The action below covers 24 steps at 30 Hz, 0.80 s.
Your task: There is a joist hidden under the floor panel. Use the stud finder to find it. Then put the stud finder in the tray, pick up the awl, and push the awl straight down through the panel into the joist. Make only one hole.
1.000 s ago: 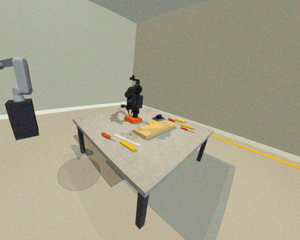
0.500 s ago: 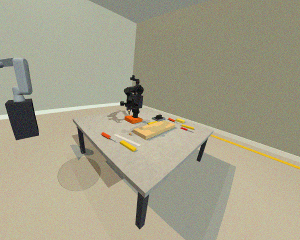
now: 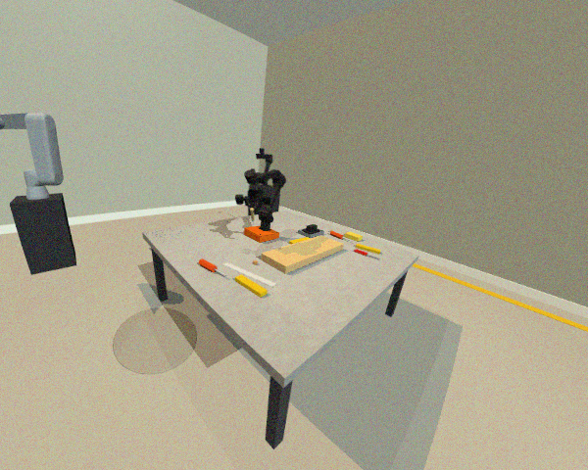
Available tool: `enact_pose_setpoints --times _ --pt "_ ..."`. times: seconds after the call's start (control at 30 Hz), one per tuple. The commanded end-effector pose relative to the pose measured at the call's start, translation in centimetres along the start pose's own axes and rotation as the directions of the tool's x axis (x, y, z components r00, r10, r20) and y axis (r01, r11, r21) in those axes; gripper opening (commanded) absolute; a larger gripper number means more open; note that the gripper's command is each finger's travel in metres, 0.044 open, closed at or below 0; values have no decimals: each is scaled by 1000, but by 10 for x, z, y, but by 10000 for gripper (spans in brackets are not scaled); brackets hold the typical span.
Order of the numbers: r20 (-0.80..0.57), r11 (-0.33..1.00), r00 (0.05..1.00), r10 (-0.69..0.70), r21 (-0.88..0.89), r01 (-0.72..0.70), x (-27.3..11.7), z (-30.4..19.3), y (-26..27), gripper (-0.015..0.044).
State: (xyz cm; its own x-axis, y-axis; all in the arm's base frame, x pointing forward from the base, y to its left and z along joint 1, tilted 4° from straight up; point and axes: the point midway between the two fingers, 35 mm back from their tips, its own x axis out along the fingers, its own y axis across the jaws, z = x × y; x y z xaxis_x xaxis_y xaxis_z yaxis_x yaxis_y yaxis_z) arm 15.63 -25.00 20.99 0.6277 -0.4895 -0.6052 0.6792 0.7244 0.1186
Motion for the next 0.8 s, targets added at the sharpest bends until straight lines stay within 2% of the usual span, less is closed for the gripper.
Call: enact_pose_setpoints --times 0.0,0.5,0.53,0.77 --pt "78 1000 997 -7 16 5 -10 -1 -1 0" --pt "323 999 946 -31 18 26 -39 -10 1 0" --pt "270 1000 963 -27 16 23 -32 -7 0 0" --pt "266 1000 964 -11 -13 15 -18 -1 11 0"
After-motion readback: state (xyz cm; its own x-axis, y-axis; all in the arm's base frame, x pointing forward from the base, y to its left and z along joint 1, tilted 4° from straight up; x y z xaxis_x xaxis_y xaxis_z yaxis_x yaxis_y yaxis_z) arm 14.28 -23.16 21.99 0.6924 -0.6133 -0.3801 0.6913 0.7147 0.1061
